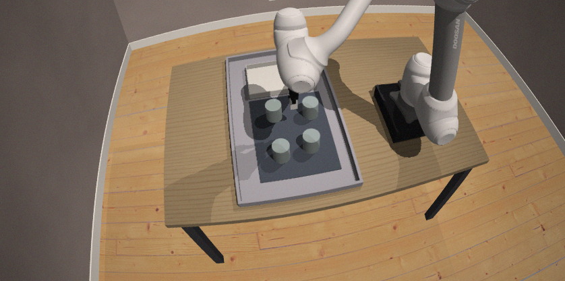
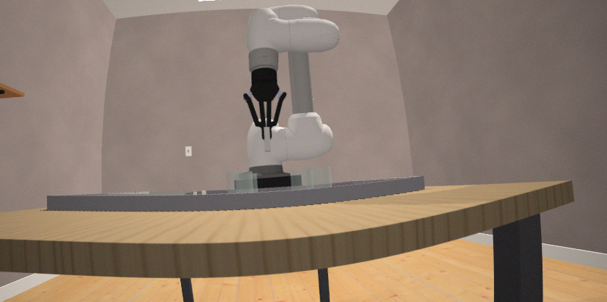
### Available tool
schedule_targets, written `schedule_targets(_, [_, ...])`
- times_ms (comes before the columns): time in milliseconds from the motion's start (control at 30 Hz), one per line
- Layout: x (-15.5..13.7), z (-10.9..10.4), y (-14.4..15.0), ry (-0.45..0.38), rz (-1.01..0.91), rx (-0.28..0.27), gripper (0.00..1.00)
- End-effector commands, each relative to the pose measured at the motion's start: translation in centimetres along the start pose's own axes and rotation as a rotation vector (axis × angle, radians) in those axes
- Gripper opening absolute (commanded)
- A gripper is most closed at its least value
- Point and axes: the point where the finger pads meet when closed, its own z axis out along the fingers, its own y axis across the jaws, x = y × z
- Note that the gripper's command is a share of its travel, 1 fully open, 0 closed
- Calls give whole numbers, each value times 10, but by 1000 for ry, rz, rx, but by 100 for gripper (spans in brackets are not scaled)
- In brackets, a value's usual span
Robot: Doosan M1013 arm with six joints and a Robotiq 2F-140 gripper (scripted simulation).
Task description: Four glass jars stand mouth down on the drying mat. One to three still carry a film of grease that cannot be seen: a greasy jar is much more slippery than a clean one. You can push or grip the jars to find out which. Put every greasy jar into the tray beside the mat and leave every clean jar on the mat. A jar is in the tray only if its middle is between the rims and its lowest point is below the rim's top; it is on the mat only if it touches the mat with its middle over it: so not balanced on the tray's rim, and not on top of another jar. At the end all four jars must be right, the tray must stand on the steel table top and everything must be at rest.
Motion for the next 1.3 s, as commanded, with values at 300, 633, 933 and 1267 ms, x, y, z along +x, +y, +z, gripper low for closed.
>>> schedule_targets(300, [-12,-1,96,2,8,1,0])
schedule_targets(633, [-12,32,96,2,8,1,0])
schedule_targets(933, [-12,66,96,2,8,1,0])
schedule_targets(1267, [-12,75,96,2,8,1,0])
